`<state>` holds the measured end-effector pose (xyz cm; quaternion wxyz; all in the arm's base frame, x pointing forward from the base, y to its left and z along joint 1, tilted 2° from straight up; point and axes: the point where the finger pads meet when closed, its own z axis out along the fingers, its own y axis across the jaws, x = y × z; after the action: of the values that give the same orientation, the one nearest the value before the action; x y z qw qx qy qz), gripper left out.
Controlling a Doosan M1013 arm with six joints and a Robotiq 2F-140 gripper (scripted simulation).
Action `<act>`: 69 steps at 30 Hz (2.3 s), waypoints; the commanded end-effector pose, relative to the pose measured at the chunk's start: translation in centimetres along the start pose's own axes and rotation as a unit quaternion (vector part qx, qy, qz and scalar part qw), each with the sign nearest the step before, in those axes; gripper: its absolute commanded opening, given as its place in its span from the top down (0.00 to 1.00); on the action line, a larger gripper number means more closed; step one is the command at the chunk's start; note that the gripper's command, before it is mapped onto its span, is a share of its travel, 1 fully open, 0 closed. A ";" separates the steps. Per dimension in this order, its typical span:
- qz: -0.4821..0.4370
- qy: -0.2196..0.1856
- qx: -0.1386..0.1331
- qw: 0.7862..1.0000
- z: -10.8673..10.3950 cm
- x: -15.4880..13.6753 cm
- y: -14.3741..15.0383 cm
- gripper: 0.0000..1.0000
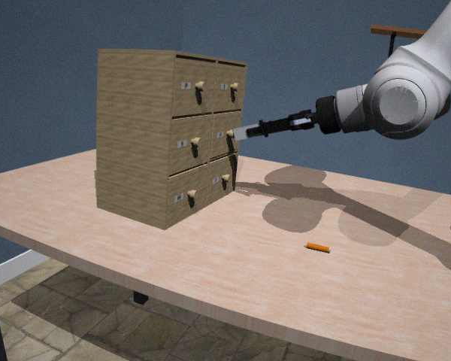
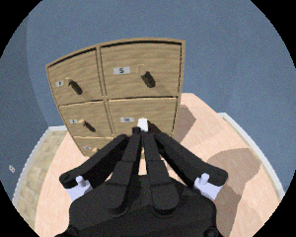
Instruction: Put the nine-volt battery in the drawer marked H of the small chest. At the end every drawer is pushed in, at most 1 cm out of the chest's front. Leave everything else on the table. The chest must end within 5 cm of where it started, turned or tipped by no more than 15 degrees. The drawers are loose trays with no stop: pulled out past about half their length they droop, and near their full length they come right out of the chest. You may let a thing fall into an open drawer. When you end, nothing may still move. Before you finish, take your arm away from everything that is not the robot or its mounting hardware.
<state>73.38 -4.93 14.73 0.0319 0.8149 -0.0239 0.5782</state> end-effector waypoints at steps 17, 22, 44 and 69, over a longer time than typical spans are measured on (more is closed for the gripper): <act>0.000 0.000 0.000 1.000 -0.1 0.0 0.0 1.00; 0.000 0.000 0.000 1.000 -0.6 -0.2 0.0 1.00; 0.000 0.000 0.000 1.000 -6.4 -1.6 0.0 1.00; 0.000 -0.028 0.000 1.000 -10.7 -1.3 0.0 1.00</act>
<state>63.16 -4.10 16.83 0.0316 0.8227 -0.0244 0.5671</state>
